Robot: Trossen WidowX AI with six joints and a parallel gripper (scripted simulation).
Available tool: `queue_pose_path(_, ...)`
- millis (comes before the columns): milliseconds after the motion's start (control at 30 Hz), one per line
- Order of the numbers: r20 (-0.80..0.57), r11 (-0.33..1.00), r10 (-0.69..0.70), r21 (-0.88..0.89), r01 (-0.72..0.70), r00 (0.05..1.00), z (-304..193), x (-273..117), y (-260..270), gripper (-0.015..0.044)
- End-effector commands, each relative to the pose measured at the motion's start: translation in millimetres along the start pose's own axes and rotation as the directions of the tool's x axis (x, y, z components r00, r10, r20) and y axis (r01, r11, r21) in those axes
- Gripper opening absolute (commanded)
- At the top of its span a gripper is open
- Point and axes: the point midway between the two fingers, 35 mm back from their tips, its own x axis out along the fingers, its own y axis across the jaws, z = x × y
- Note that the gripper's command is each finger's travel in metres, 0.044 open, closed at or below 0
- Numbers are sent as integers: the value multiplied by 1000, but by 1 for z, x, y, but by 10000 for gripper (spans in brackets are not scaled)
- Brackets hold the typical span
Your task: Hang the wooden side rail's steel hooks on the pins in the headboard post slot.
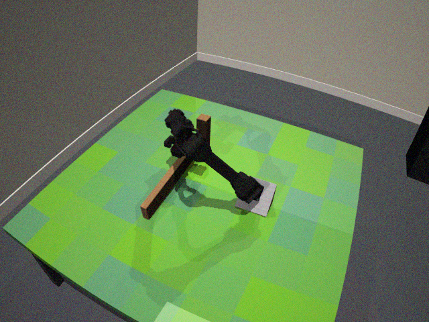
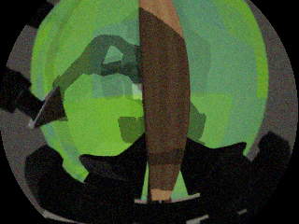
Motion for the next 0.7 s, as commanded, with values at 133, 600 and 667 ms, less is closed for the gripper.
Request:
queue_pose_path(133, -6, 1000, -11, 2, 11, 1000, -5, -4, 0, 0)
queue_pose_path(600, -6, 1000, -11, 2, 11, 1000, -6, -5, -1, 0)
queue_pose_path(667, -6, 1000, -11, 2, 11, 1000, -6, -5, -1, 0)
